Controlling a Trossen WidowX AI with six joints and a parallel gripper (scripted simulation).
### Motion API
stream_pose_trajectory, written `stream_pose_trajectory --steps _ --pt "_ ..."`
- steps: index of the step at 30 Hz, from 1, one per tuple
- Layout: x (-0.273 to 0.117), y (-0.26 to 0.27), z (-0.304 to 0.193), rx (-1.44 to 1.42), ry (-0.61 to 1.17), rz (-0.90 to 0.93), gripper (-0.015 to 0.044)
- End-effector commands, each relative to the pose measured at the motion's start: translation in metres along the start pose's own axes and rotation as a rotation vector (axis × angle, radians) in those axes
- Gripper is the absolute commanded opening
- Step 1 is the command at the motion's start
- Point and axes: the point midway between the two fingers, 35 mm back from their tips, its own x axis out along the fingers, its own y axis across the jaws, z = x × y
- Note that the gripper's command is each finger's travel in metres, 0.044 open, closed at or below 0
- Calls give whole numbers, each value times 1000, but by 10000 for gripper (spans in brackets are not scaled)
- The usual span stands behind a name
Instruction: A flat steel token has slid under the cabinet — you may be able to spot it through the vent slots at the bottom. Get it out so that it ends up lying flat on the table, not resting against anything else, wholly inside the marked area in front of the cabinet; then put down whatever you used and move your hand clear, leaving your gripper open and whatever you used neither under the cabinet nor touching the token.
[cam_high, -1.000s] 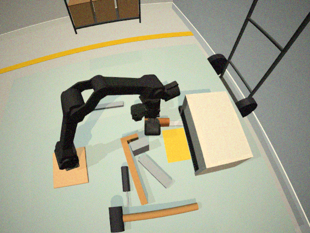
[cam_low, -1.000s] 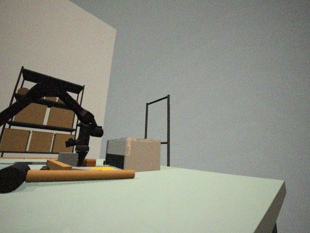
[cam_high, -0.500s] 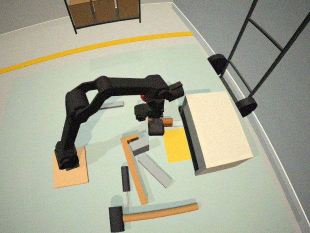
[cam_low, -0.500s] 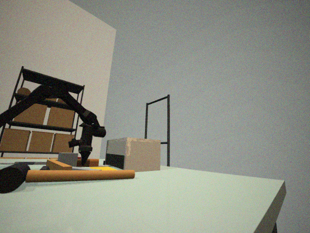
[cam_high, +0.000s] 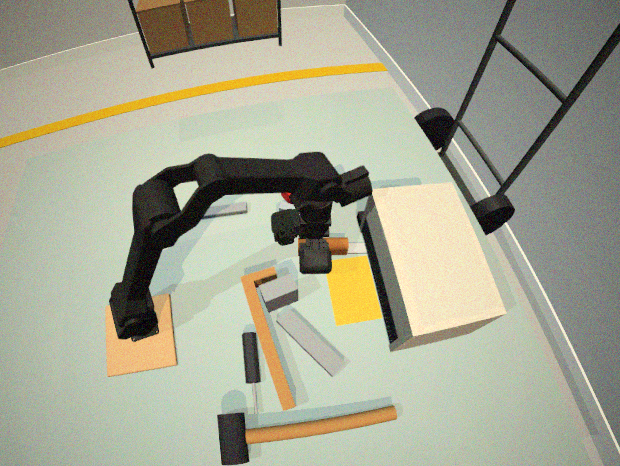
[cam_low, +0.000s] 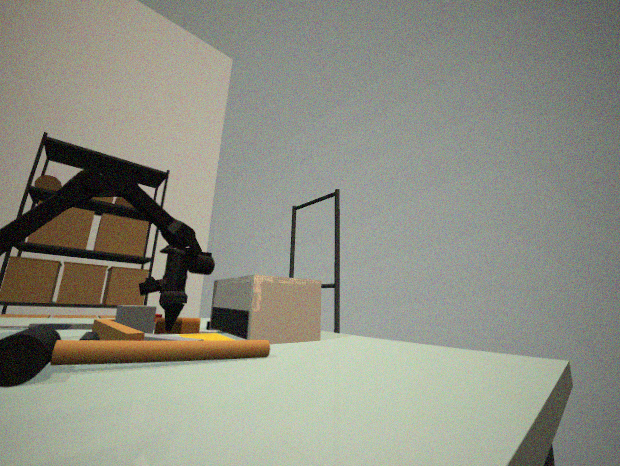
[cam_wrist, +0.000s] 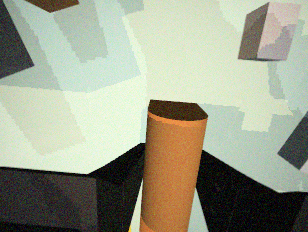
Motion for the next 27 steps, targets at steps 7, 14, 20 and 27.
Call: stream_pose_trajectory --steps 7,14,20,27 --pt "1 15 -3 2 8 12 0" --pt "1 23 -3 2 8 13 0" --pt "1 23 -2 2 8 13 0" --pt "1 22 0 2 8 13 0"
